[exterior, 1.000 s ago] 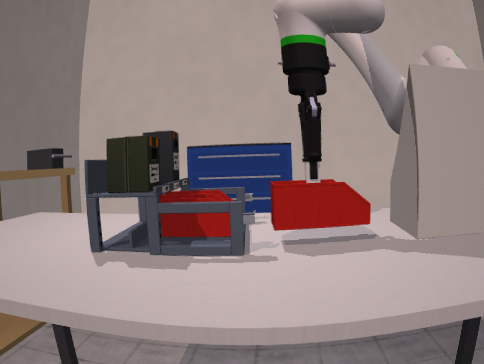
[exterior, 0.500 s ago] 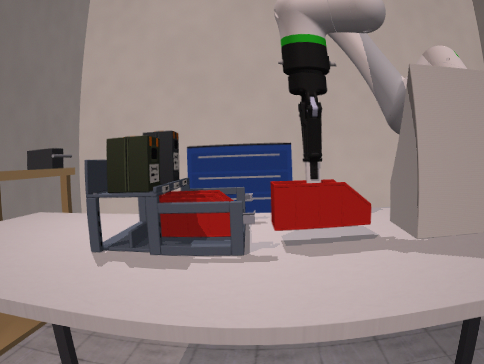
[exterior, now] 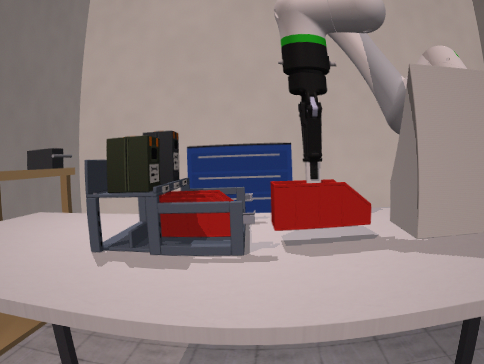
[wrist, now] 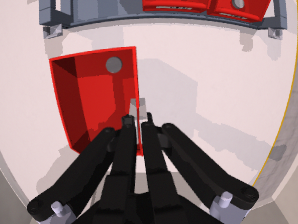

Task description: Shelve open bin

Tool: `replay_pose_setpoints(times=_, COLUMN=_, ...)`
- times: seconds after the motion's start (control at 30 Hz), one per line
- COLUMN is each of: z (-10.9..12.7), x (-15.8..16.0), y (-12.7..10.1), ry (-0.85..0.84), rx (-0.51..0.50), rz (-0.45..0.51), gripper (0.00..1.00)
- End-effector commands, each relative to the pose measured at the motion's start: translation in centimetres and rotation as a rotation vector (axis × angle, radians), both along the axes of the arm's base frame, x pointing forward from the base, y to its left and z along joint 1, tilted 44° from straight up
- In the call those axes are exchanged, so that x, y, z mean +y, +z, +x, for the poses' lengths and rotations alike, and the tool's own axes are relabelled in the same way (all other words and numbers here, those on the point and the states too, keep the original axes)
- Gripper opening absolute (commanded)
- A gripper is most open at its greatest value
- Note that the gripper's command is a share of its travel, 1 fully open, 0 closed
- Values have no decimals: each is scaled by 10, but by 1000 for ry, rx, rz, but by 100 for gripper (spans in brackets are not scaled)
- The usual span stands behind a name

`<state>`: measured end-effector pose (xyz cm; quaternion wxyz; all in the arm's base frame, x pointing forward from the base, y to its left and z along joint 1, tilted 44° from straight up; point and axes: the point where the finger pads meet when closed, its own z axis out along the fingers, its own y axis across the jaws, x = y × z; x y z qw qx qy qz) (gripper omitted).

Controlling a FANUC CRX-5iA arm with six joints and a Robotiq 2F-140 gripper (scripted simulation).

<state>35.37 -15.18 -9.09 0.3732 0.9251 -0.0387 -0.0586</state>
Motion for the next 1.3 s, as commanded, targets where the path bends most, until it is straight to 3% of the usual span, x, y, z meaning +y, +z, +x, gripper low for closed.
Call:
replay_pose_setpoints(times=0.0, z=0, x=0, y=0, ry=0, rx=0, rz=0, gripper=0)
replay_pose_setpoints(times=0.93, z=5, x=0, y=0, ry=0, rx=0, rz=0, gripper=0)
replay_pose_setpoints(times=1.27, z=27, x=-3, y=-2, ry=0, rx=0, rz=0, gripper=0)
